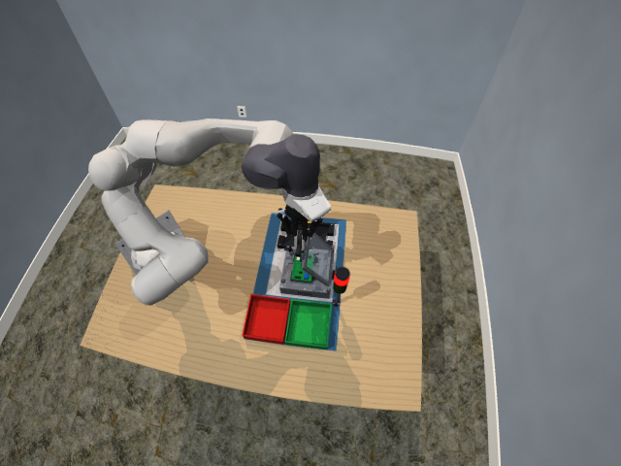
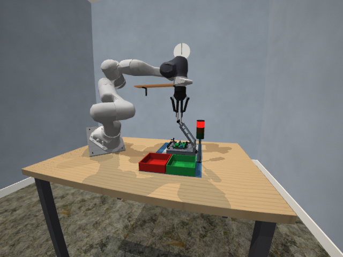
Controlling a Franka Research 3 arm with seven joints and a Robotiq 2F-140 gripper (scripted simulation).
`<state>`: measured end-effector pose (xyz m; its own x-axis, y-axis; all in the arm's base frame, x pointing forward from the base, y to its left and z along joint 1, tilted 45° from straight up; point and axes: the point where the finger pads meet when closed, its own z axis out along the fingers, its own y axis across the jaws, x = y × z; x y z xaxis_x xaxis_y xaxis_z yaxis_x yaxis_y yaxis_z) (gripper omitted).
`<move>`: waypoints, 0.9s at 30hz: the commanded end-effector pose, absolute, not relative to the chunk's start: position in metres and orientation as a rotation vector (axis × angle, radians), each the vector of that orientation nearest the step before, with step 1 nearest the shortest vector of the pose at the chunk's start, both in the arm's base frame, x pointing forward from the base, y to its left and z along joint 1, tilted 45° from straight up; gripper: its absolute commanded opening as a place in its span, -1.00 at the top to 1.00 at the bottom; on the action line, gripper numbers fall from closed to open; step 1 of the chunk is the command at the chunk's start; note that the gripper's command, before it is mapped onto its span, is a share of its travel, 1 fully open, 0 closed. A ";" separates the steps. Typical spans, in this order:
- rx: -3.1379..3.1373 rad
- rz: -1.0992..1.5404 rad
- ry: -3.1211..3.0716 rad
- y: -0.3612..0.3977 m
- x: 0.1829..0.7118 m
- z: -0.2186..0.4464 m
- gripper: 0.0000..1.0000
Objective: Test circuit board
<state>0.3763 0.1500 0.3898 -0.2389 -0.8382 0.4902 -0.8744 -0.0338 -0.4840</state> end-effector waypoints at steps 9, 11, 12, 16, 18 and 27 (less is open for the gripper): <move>1.924 1.187 -2.145 0.156 0.382 0.400 1.00; 1.924 1.187 -2.145 0.156 0.382 0.400 1.00; 1.924 1.187 -2.145 0.156 0.382 0.400 1.00; 1.924 1.187 -2.145 0.156 0.382 0.400 1.00; 1.924 1.187 -2.145 0.156 0.382 0.400 0.68; 1.924 1.187 -2.145 0.156 0.382 0.400 0.68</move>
